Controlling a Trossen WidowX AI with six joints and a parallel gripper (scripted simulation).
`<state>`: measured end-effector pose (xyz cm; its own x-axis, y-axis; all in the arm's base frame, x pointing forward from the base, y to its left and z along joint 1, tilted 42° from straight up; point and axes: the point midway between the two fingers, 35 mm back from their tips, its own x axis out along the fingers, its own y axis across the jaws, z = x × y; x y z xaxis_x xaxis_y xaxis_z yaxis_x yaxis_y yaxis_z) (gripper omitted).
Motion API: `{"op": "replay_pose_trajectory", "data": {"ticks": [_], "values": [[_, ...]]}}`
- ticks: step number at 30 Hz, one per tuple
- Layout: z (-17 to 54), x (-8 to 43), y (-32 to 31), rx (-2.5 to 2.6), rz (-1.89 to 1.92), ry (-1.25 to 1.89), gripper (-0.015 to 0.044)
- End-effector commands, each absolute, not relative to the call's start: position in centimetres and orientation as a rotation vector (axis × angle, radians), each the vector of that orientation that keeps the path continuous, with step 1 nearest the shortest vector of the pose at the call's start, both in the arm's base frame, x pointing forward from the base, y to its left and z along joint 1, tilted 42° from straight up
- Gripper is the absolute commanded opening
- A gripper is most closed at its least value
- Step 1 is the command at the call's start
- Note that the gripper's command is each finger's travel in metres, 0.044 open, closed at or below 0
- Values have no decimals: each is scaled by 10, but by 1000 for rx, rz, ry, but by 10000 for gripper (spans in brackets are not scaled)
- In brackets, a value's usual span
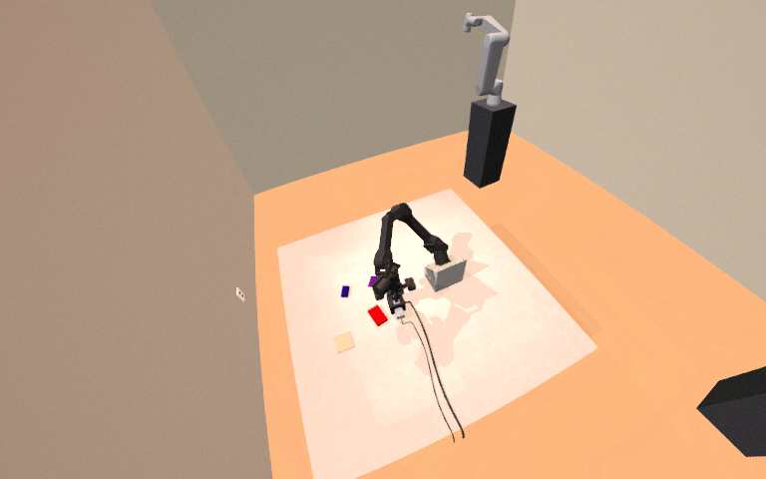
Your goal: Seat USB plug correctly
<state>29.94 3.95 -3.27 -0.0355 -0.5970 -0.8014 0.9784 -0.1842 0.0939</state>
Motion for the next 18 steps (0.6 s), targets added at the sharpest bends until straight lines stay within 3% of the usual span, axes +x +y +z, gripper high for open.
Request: {"op": "replay_pose_trajectory", "data": {"ticks": [1,18], "values": [[-33,300,39,866,-1565,597,0],[-35,300,38,866,-1565,596,0]]}}
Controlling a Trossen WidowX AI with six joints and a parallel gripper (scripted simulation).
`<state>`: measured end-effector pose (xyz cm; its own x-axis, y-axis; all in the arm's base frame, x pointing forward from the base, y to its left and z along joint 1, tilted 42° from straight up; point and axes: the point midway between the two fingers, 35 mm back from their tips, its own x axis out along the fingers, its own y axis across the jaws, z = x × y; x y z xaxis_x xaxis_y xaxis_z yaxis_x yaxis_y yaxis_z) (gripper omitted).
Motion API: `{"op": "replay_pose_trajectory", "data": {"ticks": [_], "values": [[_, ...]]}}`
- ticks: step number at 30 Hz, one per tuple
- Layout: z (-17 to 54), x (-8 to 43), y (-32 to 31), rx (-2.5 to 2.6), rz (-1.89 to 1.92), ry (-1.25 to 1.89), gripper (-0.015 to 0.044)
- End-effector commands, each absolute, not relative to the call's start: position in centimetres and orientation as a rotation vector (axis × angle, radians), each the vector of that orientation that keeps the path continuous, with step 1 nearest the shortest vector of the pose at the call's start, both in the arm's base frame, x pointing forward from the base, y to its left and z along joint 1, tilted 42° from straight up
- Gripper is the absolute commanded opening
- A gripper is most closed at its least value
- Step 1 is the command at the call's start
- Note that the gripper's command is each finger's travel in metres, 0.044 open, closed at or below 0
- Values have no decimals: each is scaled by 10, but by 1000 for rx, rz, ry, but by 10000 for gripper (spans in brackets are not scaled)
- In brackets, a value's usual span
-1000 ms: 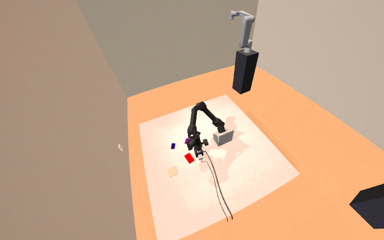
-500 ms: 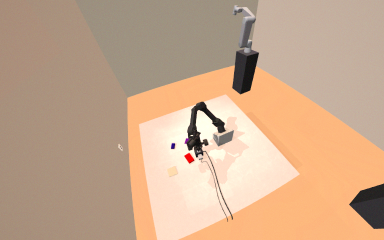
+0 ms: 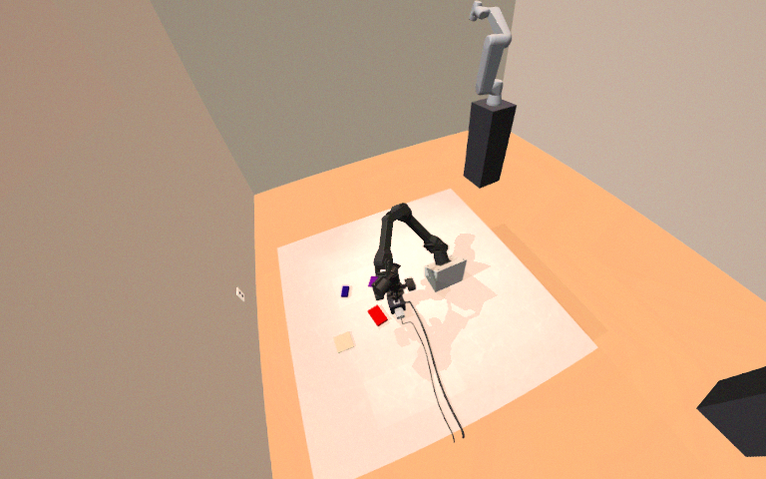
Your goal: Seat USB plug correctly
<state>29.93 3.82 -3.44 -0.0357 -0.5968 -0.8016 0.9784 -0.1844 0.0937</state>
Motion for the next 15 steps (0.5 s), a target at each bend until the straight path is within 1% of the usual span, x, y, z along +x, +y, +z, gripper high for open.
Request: {"op": "replay_pose_trajectory", "data": {"ticks": [1,15], "values": [[-35,300,38,866,-1565,596,0],[-36,300,36,866,-1565,596,0]]}}
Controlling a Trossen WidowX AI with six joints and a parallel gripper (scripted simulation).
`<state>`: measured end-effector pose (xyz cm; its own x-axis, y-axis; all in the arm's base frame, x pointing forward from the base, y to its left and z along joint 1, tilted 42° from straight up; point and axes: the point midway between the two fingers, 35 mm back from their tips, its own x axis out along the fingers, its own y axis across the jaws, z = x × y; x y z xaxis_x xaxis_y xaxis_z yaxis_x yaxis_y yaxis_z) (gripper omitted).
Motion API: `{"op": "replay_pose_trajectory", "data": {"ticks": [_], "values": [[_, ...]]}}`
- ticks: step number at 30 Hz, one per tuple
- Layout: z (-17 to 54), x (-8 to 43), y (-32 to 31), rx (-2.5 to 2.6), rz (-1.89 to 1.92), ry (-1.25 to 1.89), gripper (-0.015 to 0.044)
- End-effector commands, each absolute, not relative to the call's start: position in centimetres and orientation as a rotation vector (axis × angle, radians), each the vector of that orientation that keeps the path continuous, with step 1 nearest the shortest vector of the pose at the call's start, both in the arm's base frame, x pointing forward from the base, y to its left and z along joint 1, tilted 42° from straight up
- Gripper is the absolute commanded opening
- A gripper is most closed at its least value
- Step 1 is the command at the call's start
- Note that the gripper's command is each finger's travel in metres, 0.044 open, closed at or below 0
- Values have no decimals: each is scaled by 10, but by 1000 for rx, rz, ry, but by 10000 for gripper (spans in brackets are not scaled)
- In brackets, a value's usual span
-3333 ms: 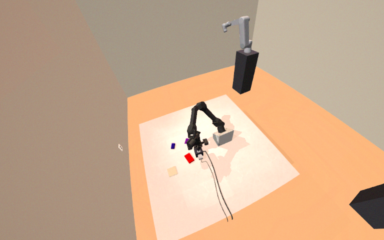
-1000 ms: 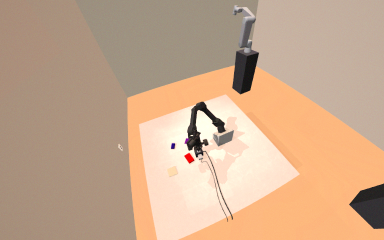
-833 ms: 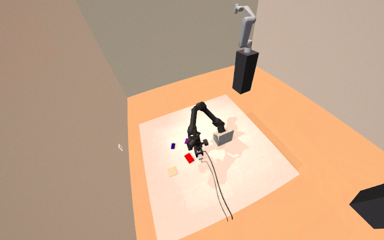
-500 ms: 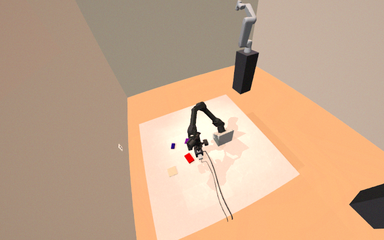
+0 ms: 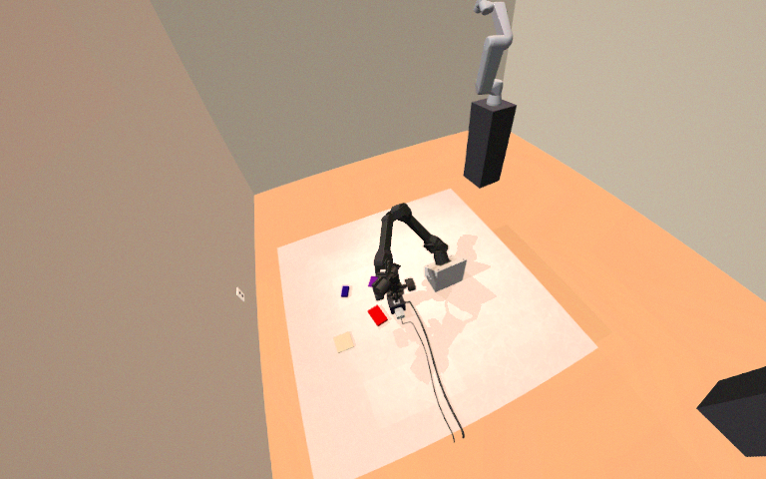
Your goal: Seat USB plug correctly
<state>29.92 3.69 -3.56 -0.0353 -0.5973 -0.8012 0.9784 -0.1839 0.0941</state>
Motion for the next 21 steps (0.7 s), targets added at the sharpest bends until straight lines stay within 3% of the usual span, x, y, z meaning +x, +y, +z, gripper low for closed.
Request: {"op": "replay_pose_trajectory", "data": {"ticks": [1,21], "values": [[-36,300,36,866,-1565,596,0],[-38,299,35,866,-1565,596,0]]}}
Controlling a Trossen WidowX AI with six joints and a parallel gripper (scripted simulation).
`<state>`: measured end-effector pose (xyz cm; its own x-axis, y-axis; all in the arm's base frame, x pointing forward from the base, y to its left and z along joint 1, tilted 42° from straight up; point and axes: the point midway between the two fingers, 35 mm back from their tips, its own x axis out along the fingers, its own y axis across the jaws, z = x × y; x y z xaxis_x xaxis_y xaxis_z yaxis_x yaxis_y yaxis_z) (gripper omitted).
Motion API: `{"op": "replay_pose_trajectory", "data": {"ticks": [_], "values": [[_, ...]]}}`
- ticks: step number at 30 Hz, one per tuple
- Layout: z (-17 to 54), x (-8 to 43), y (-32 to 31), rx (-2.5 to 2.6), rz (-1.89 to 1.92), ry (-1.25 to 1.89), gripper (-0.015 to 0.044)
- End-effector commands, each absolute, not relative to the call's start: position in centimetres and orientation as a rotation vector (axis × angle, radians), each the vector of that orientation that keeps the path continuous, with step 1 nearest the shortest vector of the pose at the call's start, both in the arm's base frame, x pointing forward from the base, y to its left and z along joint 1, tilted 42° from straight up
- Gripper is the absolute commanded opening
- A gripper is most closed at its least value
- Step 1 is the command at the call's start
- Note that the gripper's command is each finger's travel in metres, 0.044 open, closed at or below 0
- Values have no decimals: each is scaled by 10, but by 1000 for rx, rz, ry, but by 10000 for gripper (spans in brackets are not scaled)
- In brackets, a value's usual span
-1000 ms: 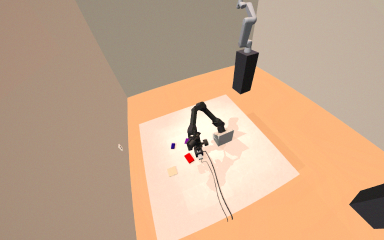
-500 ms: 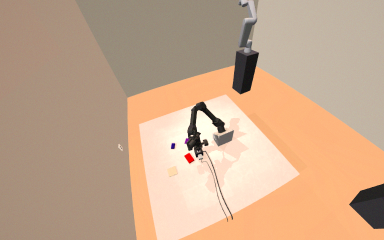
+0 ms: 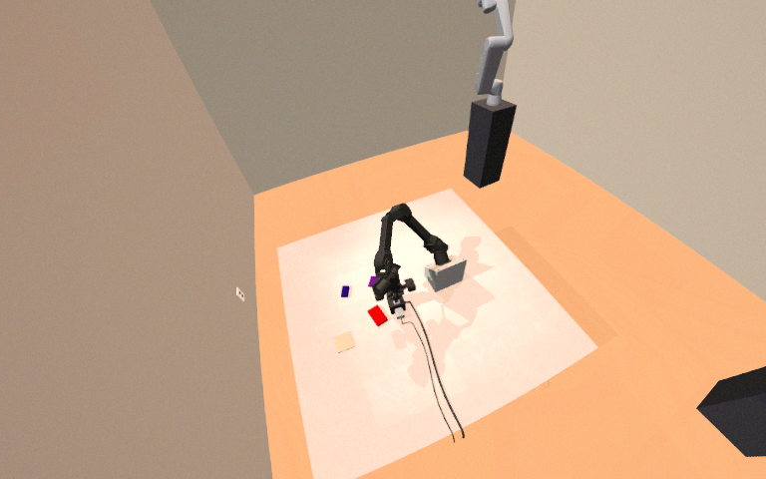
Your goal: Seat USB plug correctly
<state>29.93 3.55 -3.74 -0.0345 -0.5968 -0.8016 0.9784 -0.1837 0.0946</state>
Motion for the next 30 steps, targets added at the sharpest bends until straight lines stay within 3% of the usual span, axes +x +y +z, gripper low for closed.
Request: {"op": "replay_pose_trajectory", "data": {"ticks": [1,30], "values": [[-38,299,35,866,-1565,596,0],[-40,299,33,866,-1565,596,0]]}}
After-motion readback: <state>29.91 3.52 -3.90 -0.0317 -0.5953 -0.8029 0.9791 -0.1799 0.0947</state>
